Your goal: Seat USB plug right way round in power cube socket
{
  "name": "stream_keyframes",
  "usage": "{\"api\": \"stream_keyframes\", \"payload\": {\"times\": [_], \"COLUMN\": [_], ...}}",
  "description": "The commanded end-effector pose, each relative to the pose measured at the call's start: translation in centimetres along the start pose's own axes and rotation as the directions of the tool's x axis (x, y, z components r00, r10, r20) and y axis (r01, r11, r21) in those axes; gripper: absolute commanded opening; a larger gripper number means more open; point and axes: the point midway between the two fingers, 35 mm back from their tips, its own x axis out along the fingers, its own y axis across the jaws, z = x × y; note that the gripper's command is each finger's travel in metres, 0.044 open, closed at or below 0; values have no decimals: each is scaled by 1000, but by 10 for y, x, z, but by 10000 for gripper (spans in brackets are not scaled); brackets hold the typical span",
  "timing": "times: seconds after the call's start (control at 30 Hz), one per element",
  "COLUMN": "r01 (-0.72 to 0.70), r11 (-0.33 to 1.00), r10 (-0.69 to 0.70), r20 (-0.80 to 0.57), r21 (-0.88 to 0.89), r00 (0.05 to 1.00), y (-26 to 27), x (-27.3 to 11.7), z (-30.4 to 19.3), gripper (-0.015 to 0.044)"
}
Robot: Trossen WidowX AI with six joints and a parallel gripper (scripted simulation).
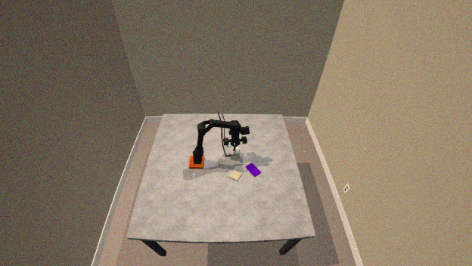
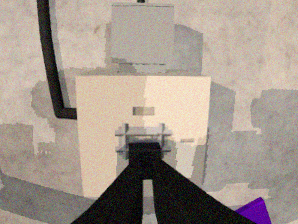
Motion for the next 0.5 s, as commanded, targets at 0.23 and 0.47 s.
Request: {"api": "stream_keyframes", "payload": {"times": [0.23, 0.47], "r01": [1, 1], "r11": [1000, 1000], "r10": [-1, -1], "r20": [5, 5], "r21": [3, 3], "r00": [1000, 1000], "y": [0, 0], "x": [2, 2], "z": [0, 0], "gripper": [0, 0]}}
